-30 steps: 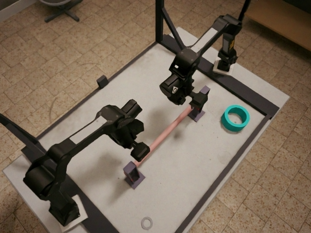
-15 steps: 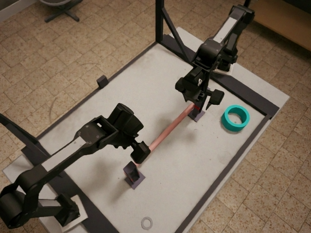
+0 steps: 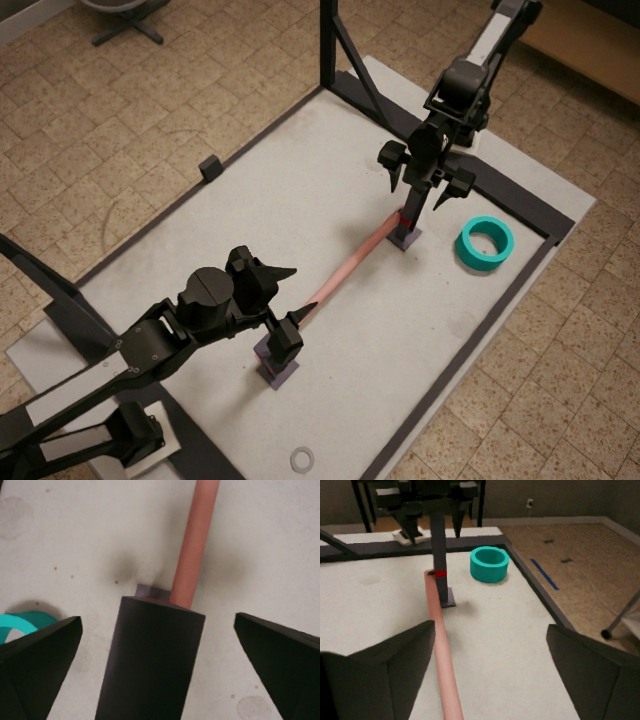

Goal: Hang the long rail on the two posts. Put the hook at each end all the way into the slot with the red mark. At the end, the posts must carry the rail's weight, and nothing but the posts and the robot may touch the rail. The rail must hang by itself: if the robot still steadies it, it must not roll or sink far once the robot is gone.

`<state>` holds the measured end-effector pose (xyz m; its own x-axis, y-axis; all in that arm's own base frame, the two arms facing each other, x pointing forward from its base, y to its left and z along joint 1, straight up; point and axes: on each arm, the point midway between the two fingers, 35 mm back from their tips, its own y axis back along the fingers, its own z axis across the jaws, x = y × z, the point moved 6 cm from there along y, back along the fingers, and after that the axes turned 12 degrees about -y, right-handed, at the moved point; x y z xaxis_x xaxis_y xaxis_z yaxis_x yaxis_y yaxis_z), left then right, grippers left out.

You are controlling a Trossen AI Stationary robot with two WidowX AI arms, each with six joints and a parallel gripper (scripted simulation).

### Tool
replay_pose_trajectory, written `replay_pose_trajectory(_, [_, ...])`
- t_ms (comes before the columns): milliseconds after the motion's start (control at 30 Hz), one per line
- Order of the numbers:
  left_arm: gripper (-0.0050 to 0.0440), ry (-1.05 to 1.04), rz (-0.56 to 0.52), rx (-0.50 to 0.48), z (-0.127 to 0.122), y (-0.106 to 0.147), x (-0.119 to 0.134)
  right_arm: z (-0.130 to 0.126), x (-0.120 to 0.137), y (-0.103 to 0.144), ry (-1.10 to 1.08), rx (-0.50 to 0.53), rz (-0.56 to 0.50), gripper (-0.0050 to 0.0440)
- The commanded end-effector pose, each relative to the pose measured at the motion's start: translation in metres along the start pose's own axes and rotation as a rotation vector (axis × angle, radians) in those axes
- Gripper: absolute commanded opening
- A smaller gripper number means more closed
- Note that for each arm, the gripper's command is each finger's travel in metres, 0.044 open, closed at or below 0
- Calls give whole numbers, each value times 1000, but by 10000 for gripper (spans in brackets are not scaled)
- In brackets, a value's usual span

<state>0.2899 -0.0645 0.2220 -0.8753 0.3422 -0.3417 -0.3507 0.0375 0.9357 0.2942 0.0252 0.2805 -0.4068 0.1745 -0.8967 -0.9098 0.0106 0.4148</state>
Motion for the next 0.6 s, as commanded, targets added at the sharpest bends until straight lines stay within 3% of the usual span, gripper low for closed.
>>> replay_pose_trajectory(0, [440, -35, -41, 23, -8, 8, 12, -9, -11, 18, -24, -45, -168, 313])
replay_pose_trajectory(133, [440, -78, -32, 44, -17, 6, 25, -17, -19, 37, -34, -78, -333, 313])
replay_pose_trajectory(200, [440, -78, -32, 44, -17, 6, 25, -17, -19, 37, -34, -78, -333, 313])
replay_pose_trajectory(300, [440, -89, -28, 47, -19, 5, 28, -20, -26, 50, -35, -98, -441, 313])
replay_pose_trajectory(567, [440, -85, -33, 45, -18, 6, 26, -22, -26, 54, -34, -104, -479, 313])
